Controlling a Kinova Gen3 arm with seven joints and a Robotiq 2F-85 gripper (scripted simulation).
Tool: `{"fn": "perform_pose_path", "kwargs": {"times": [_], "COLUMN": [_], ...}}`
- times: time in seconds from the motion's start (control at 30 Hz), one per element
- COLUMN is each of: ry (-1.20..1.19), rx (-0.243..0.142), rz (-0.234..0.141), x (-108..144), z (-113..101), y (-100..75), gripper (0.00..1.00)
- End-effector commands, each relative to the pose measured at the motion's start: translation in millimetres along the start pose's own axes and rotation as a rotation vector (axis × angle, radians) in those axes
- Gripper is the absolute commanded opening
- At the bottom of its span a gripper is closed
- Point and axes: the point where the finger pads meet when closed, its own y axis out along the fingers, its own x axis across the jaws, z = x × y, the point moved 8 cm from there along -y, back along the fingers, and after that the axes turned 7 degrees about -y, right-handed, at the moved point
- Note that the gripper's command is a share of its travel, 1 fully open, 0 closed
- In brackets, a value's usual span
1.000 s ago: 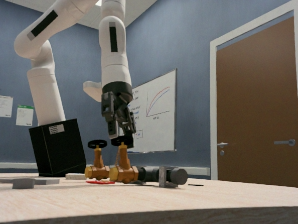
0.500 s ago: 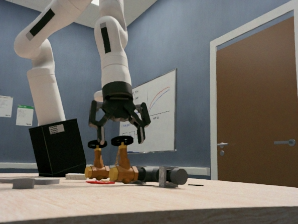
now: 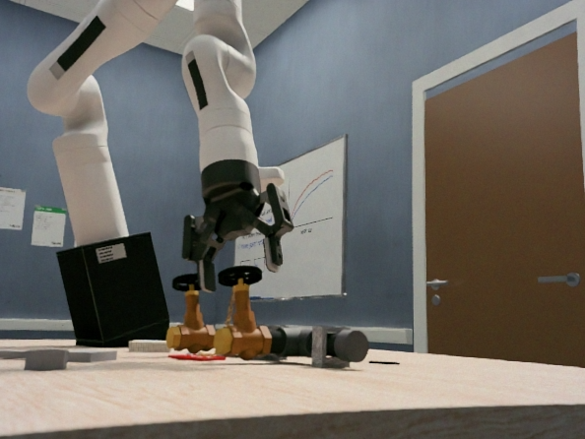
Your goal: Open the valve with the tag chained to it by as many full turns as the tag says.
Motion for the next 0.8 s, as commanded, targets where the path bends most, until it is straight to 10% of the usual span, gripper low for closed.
{"fn": "perform_pose_path", "kwargs": {"times": [0.0, 0.73, 0.77], "ry": [0.159, 0.425, 0.425], "rx": [-0.007, -0.007, -0.007], "rz": [-0.001, -0.002, -0.002], "x": [1.0, 1.0, 1.0], "z": [0.3, 0.3, 0.3], "y": [-0.5, -0.5, -0.5], "gripper": [1.0, 1.0, 0.59]}}
